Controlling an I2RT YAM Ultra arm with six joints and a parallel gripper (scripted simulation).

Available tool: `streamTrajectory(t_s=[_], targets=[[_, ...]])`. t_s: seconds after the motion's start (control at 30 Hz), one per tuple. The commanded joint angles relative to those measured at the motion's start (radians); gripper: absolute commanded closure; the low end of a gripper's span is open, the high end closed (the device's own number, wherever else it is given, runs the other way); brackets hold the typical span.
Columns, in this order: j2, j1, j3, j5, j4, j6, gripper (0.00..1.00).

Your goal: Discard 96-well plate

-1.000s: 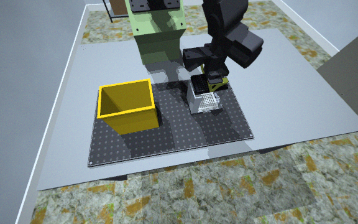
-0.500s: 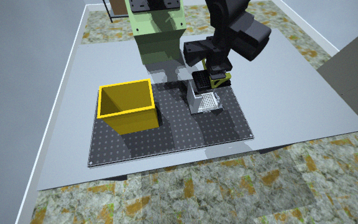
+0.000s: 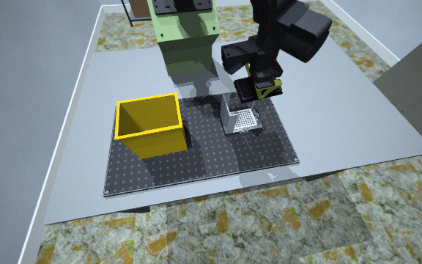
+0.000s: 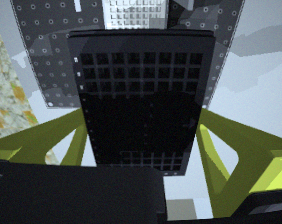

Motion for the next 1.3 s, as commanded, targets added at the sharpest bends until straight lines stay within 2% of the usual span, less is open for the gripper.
streamTrajectory(t_s=[0.0, 0.23, 1.27], targets=[[-0.048, 0.001, 0.018, 0.098, -0.085, 0.005, 1.0], [-0.07, 0.019, 0.036, 0.11, -0.132, 0.021, 1.0], [-0.069, 0.022, 0.04, 0.112, -0.136, 0.024, 1.0]])
